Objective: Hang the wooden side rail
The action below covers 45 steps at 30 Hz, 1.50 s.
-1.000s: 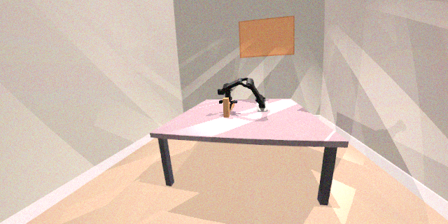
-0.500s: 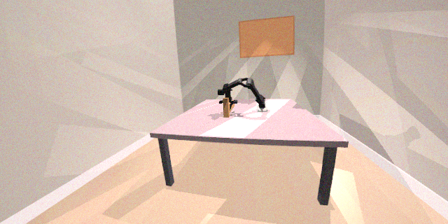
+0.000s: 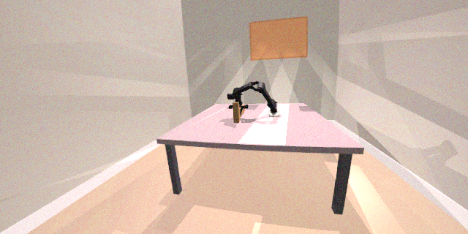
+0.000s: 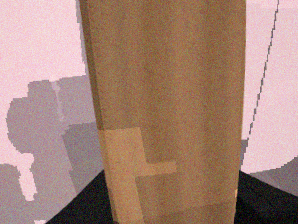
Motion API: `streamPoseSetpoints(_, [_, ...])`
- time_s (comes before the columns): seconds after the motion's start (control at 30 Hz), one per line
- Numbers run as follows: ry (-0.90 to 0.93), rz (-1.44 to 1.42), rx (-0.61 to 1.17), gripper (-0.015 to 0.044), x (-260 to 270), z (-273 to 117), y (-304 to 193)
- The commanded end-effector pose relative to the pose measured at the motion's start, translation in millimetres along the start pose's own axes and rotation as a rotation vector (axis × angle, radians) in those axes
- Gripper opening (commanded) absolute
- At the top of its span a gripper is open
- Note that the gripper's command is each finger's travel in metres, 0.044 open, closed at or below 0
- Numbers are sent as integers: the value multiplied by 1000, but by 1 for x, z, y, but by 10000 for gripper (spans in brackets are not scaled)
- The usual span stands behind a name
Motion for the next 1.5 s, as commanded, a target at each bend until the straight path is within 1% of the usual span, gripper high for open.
streamPoseSetpoints(0.0, [9,2,3,0,0,-1,1])
streamPoseSetpoints(0.77, [9,2,3,0,0,3,1])
streamPoseSetpoints(1.17, [3,2,0,315,0,3,1])
streamPoseSetpoints(1.3, [5,2,0,420,0,-12,1])
streamPoseSetpoints(1.33, [6,2,0,440,0,-20,1])
streamPoseSetpoints(1.47, [8,2,2,440,-1,-37,1])
Point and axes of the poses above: the point midway between the two fingers, 35 mm back from their tips, its own z axis out along the fingers, its own x axis across the jaws, y = z × x, the point moved 8 cm from there along -z, back along the fingers, and after that the axes turned 12 degrees about -z, right-handed, at the moved point
